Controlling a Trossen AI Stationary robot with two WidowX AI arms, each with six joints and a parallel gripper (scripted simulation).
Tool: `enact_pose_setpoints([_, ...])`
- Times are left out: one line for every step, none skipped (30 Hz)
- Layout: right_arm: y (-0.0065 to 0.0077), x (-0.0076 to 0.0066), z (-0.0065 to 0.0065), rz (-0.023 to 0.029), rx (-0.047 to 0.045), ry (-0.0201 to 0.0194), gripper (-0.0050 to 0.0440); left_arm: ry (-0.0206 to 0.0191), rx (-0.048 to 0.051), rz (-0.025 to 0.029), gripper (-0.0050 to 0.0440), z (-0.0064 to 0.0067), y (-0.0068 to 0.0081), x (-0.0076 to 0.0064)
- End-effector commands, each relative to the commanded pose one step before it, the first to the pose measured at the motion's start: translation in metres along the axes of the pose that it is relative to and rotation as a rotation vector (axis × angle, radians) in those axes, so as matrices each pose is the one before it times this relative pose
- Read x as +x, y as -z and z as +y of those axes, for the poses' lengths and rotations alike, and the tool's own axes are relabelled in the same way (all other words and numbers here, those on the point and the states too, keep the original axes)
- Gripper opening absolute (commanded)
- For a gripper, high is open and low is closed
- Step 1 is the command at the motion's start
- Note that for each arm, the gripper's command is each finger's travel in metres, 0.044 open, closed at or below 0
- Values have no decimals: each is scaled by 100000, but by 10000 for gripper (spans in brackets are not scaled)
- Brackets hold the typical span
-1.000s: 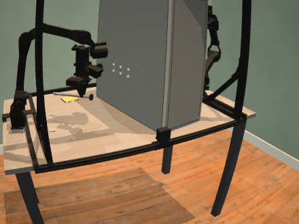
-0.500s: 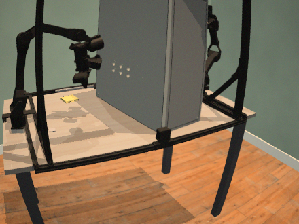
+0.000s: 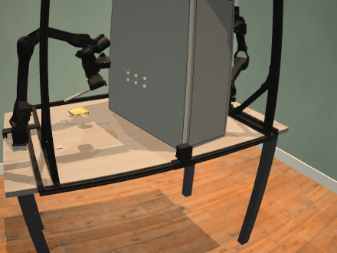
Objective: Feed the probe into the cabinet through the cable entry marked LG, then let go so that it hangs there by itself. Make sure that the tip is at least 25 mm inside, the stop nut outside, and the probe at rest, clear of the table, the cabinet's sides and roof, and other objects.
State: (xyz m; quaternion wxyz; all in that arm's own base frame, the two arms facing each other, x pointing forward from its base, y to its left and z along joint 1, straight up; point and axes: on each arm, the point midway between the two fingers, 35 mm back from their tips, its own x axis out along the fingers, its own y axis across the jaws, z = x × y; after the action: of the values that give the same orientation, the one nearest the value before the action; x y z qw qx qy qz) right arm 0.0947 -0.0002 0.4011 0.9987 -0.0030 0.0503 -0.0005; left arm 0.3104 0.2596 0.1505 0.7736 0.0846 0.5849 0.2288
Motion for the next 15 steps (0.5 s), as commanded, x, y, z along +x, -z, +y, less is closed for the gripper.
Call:
enact_pose_setpoints([-37,-29,16,-69,587,-121,440,-5359,-8084,-399,0,1595,111,989])
enact_pose_setpoints([0,0,0,0,0,0,440,0,0,0,0,0,0,0])
enact_pose_setpoints([0,0,0,0,0,0,440,-1829,-2939,-629,0,566,-102,229])
enact_pose_setpoints([0,0,0,0,0,0,440,-1826,-2945,-645,0,564,-107,232])
enact_pose_setpoints([0,0,0,0,0,0,440,-1823,-2950,-663,0,561,-112,236])
enact_pose_setpoints([0,0,0,0,0,0,440,-1820,-2956,-680,0,558,-117,239])
enact_pose_setpoints([0,0,0,0,0,0,440,-1816,-2961,-697,0,556,-122,242])
enact_pose_setpoints([0,0,0,0,0,0,440,-1813,-2966,-715,0,553,-127,245])
enact_pose_setpoints([0,0,0,0,0,0,440,-1809,-2971,-733,0,550,-132,248])
enact_pose_setpoints([0,0,0,0,0,0,440,-1805,-2975,-751,0,547,-137,251])
enact_pose_setpoints([0,0,0,0,0,0,440,-1801,-2979,-769,0,544,-142,254])
enact_pose_setpoints([0,0,0,0,0,0,440,-1797,-2983,-788,0,541,-147,257])
enact_pose_setpoints([0,0,0,0,0,0,440,-1792,-2987,-807,0,538,-151,260])
enact_pose_setpoints([0,0,0,0,0,0,440,-1787,-2991,-826,0,535,-156,263])
enact_pose_setpoints([0,0,0,0,0,0,440,-1745,-2932,-827,0,521,-158,260])
